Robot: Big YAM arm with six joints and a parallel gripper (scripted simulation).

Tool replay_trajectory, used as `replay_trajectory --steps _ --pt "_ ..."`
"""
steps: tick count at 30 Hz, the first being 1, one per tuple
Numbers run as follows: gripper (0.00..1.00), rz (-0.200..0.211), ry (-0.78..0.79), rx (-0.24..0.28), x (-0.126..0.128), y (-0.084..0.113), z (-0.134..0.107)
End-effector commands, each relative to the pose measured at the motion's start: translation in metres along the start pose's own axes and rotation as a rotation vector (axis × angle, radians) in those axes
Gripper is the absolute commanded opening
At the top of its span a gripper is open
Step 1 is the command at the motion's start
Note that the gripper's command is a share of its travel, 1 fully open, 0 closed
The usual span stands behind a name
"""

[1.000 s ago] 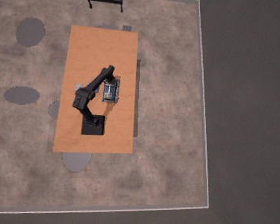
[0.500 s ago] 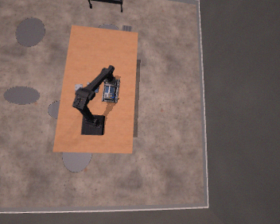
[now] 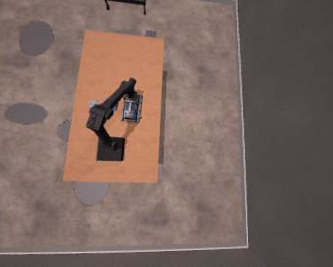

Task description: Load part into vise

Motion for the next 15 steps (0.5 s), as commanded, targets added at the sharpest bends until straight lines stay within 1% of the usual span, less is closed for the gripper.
replay_trajectory --steps 1,15 --pt "0.0 -0.011 -0.011 -0.046 -0.0091 0.0175 0.0183" --pt "0.0 -0.011 -0.011 -0.046 -0.0079 0.0177 0.0186"
Point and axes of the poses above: the point where the finger pads meet when closed, its own y axis back along the fingers, its own x axis across the jaws, z = x × y, the point moved 10 cm from there along y, back along the fingers, and after that the axes turned 3 degrees about -y, right-handed, at the moved point
